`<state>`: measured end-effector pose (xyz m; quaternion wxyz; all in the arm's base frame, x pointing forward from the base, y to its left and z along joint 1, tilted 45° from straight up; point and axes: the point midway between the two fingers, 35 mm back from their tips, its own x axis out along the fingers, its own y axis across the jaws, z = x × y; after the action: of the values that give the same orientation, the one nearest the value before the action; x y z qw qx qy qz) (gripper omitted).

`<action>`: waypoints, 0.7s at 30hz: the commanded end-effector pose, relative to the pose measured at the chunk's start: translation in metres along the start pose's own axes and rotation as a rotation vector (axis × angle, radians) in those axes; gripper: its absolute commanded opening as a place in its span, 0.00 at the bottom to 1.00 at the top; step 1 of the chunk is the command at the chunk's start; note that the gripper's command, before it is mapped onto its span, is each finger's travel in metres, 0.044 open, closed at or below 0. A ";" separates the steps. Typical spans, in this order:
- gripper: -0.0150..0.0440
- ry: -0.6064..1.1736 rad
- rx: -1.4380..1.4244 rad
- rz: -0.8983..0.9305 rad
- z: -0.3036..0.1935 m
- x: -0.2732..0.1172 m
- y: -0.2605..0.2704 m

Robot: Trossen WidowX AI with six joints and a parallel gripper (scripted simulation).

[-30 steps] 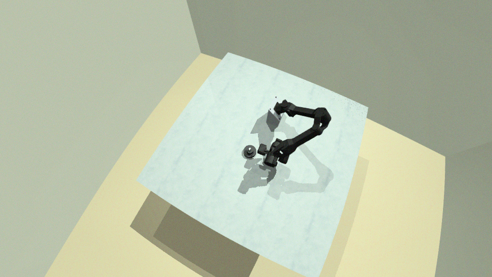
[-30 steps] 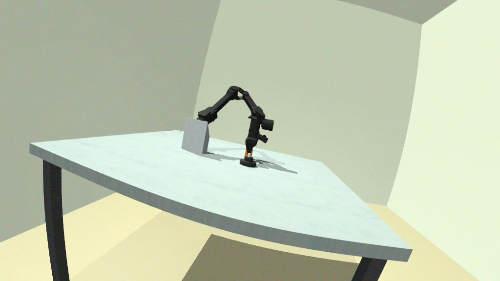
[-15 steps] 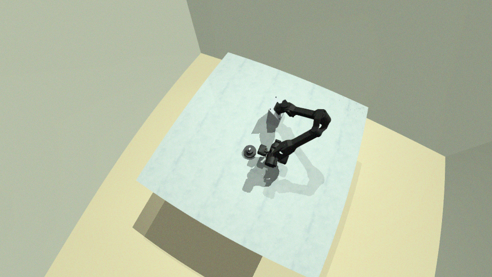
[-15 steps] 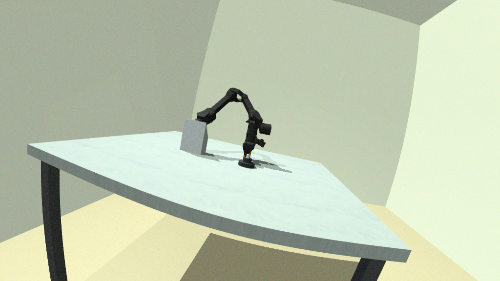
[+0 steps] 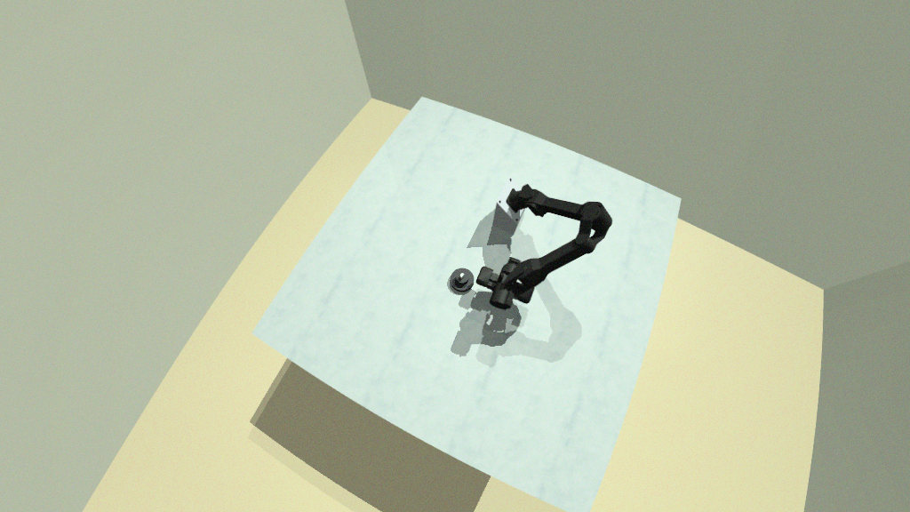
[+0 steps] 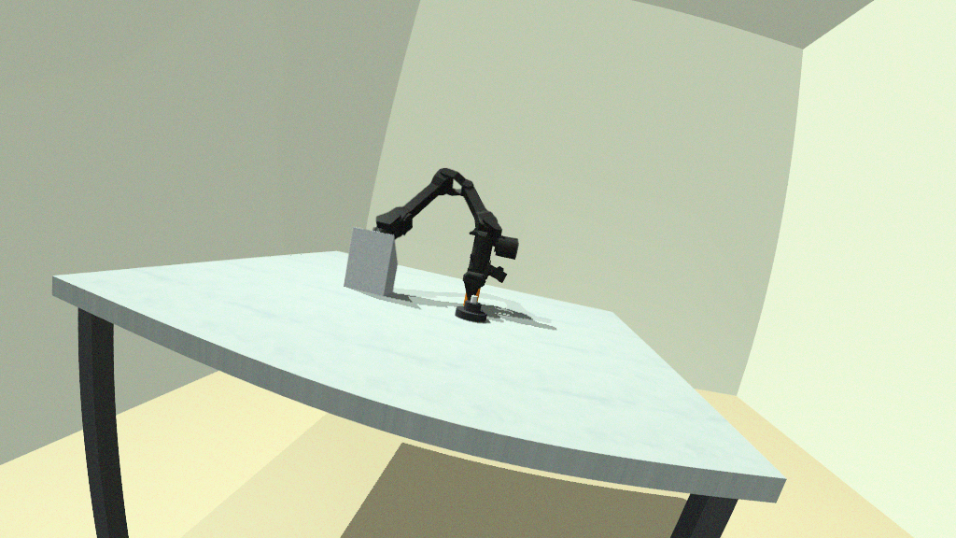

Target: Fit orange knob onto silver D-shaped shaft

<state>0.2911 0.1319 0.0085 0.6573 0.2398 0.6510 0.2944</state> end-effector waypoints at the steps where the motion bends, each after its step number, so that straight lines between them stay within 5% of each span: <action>1: 0.28 -0.005 -0.002 -0.002 0.004 -0.013 -0.001; 21: 0.25 -0.003 -0.001 -0.003 0.001 -0.138 -0.001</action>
<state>0.2961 0.0445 0.0943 0.6559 0.2422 0.6528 0.2916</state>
